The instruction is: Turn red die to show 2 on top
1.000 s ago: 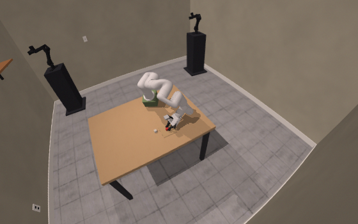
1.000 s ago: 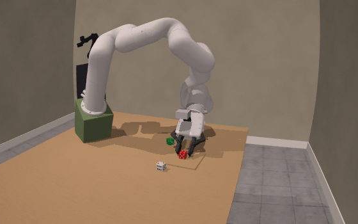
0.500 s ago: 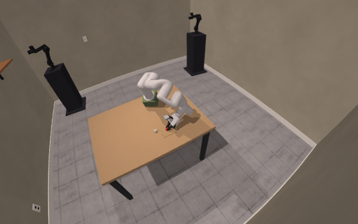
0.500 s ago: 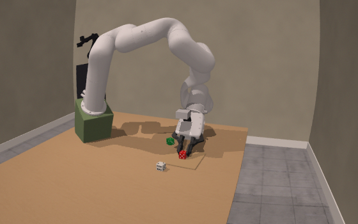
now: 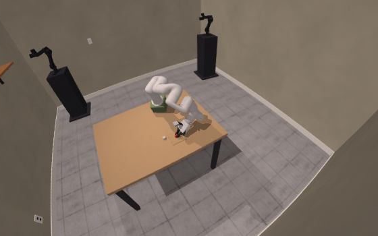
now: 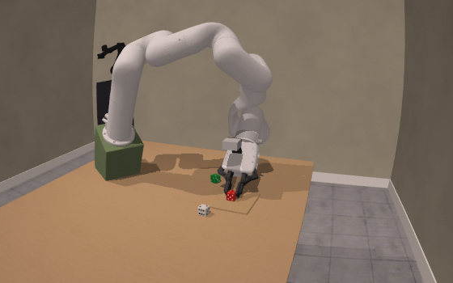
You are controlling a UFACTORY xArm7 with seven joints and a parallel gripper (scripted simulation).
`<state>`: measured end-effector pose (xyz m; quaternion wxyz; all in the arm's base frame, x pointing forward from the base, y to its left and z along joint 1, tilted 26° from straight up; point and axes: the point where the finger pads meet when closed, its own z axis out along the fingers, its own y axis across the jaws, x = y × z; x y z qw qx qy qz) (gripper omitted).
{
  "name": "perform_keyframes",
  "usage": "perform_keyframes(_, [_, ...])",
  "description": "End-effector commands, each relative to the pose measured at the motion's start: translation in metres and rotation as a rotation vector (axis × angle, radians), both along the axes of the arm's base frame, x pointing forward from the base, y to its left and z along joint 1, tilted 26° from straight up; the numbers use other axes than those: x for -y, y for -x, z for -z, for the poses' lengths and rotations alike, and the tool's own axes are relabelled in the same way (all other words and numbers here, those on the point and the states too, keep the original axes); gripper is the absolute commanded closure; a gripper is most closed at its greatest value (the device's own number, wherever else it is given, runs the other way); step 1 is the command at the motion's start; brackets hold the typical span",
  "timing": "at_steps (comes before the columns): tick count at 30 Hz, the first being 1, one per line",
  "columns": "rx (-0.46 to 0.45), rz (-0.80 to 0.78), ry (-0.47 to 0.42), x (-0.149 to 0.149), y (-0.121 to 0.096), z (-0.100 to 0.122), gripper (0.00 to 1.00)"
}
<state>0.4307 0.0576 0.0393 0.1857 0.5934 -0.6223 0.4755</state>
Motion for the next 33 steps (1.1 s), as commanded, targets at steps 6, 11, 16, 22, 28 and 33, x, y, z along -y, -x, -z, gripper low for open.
perform_keyframes(6, [0.002,-0.001,-0.002,-0.001,0.000,-0.001,0.79])
perform_keyframes(11, [0.002,-0.001,-0.002,-0.001,0.000,-0.001,0.79])
perform_keyframes(16, [0.002,-0.001,-0.002,-0.001,0.000,-0.001,0.79])
perform_keyframes(22, [0.002,-0.001,-0.002,-0.001,0.001,-0.003,0.79])
perform_keyframes(28, [0.002,-0.001,-0.002,-0.004,0.007,-0.017,0.79])
perform_keyframes(33, [0.002,-0.001,-0.002,-0.006,0.012,-0.028,0.79])
